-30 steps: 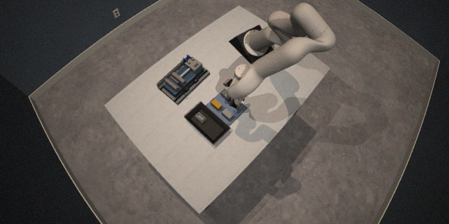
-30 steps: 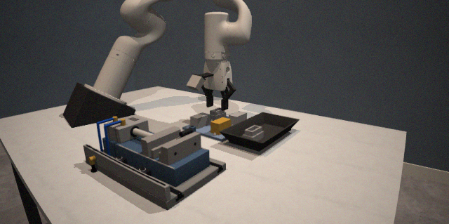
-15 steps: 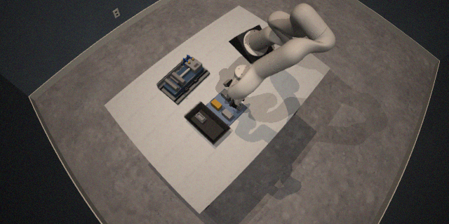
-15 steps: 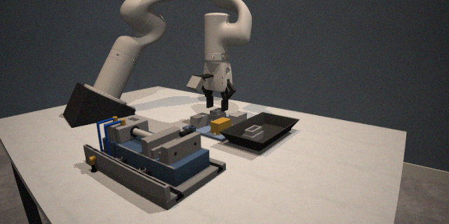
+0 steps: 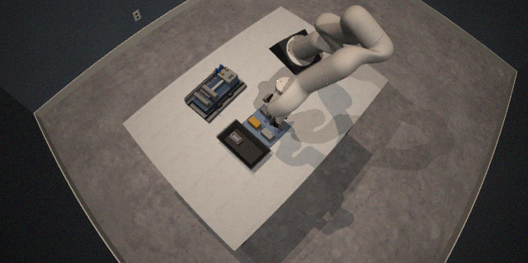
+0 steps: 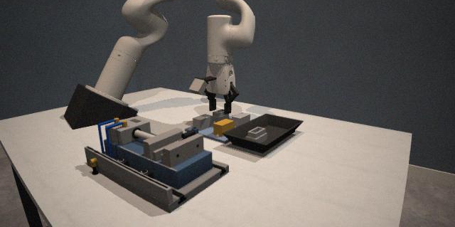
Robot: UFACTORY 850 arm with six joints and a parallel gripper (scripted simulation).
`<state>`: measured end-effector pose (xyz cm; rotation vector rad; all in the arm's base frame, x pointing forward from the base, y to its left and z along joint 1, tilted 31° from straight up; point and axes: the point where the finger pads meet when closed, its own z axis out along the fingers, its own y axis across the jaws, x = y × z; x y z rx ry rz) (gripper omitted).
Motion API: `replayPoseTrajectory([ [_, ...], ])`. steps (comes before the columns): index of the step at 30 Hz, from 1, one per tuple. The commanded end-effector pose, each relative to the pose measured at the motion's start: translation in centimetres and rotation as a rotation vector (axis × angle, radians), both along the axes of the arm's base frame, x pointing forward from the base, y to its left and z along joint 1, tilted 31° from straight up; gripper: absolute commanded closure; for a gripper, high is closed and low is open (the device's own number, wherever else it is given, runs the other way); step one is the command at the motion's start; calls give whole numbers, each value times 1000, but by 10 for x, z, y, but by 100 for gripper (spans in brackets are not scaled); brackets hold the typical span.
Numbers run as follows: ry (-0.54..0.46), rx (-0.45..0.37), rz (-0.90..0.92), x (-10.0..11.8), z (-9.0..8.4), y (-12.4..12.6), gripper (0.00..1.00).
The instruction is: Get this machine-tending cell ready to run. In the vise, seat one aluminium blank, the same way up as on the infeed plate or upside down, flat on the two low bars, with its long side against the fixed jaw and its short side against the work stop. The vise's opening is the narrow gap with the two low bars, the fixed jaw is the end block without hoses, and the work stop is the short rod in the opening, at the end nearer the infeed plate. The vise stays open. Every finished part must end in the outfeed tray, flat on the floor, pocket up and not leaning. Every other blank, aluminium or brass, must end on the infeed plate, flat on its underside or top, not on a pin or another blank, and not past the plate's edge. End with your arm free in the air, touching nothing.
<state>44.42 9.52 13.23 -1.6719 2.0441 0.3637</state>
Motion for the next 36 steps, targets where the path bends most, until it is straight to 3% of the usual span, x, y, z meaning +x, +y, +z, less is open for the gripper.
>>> replayPoseTrajectory([
  [1,-1,0,0,1,-1,0,31],
  [36,-1,0,0,2,-5,3,31],
])
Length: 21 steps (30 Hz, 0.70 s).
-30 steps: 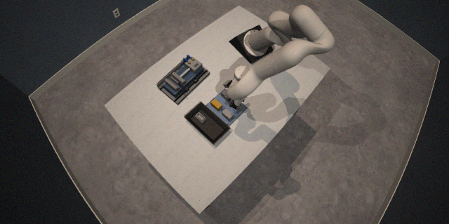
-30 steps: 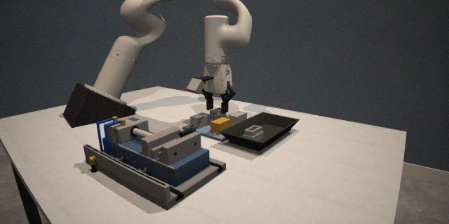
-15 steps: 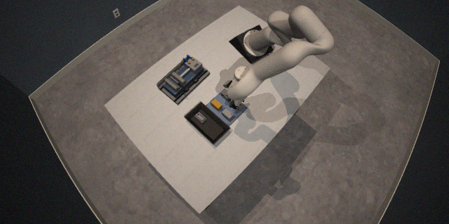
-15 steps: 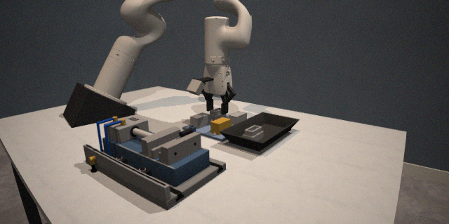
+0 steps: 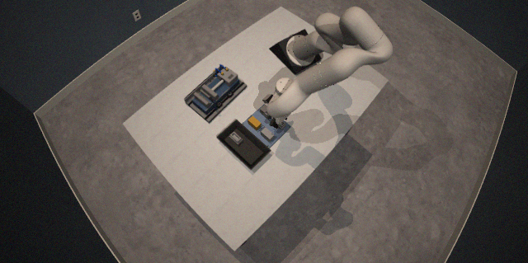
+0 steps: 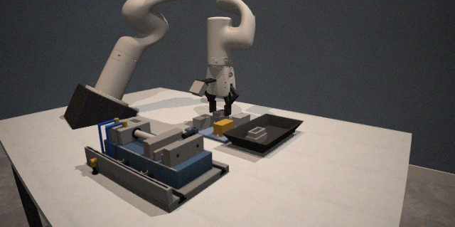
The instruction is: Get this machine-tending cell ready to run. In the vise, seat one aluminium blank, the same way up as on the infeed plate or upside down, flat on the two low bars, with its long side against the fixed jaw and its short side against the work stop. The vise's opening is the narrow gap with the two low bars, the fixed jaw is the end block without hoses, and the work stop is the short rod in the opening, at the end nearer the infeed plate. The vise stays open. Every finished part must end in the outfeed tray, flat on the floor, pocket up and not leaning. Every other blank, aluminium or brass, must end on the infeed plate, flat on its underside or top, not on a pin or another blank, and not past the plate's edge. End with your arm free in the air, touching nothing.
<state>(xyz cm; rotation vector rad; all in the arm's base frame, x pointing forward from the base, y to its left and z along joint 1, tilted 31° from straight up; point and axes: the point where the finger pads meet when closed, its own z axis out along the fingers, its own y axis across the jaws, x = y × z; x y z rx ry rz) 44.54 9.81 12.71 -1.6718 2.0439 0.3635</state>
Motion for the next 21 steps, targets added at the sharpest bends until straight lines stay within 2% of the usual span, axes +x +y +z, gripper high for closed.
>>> replayPoseTrajectory([
  [1,-1,0,0,1,0,0,31],
  [2,-1,0,0,1,0,0,31],
  [3,-1,0,0,1,0,0,100],
  [21,-1,0,0,1,0,0,100],
])
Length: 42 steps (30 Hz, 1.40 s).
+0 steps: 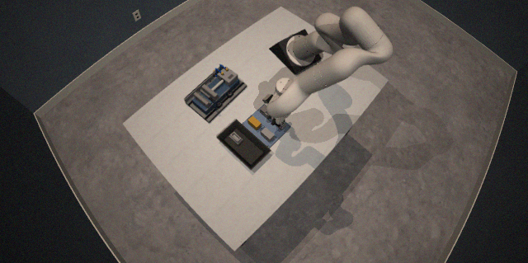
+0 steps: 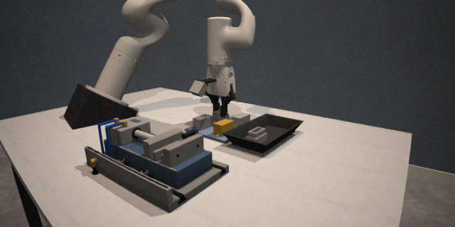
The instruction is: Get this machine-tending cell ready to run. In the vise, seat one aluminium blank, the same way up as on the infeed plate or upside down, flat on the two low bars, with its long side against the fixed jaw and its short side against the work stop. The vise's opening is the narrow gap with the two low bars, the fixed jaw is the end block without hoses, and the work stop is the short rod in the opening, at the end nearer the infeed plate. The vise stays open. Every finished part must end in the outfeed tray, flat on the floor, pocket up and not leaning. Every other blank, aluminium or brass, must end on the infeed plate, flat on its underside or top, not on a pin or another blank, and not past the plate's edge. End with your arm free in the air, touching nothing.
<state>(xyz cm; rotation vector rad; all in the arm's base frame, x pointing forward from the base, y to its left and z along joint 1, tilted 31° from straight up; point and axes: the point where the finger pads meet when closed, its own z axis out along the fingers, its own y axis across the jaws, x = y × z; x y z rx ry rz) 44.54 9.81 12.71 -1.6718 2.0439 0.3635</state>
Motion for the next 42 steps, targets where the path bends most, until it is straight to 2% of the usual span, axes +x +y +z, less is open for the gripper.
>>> replayPoseTrajectory([
  [1,-1,0,0,1,0,0,100],
  [31,-1,0,0,0,2,-1,100],
  [36,-1,0,0,-1,8,-4,100],
  [42,-1,0,0,-4,23,-13,100],
])
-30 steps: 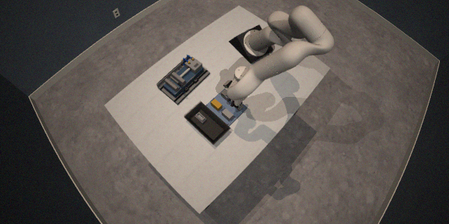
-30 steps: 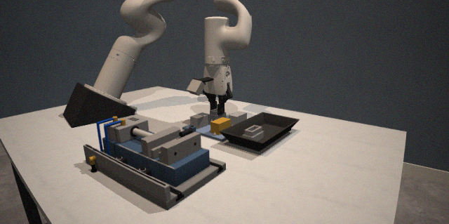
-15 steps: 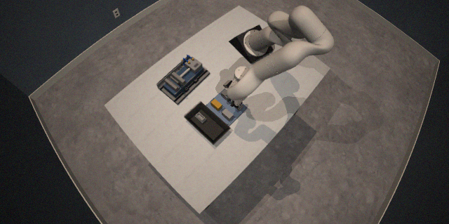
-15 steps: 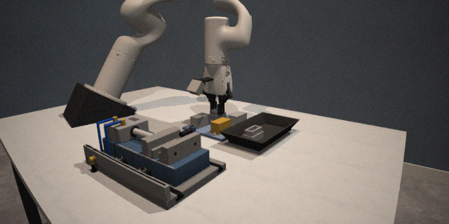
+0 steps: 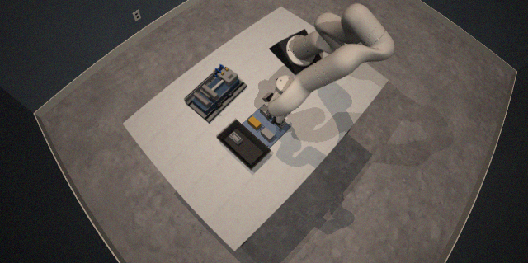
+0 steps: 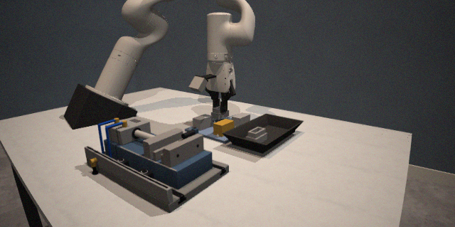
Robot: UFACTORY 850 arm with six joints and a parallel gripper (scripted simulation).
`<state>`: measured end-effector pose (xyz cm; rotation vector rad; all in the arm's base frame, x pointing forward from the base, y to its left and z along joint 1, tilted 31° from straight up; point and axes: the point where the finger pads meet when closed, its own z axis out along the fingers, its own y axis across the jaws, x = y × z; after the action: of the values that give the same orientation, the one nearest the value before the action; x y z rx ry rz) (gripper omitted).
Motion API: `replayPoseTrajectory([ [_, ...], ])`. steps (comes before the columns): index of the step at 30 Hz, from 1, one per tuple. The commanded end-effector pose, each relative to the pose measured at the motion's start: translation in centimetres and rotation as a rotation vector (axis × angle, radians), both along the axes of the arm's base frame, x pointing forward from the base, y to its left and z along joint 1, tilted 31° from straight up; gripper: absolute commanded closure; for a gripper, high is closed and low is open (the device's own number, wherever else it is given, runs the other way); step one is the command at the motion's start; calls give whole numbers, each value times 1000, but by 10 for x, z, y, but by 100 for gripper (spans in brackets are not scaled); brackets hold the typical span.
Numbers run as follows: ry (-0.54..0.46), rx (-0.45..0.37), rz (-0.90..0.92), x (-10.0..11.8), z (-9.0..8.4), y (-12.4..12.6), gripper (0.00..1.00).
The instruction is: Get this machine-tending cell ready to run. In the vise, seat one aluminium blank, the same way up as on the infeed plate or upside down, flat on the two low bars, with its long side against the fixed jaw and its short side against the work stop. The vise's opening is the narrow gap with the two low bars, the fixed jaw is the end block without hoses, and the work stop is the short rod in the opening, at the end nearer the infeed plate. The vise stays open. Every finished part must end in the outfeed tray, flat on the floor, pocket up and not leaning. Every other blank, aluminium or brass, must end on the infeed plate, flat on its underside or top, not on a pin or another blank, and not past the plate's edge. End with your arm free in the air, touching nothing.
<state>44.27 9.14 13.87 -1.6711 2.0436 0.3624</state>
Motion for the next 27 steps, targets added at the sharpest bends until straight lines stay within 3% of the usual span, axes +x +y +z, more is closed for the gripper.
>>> replayPoseTrajectory([
  [1,0,0,0,-3,15,-8,100],
  [4,0,0,0,-3,18,-10,100],
  [19,0,0,0,-16,75,-42,100],
  [27,0,0,0,-19,87,-49,100],
])
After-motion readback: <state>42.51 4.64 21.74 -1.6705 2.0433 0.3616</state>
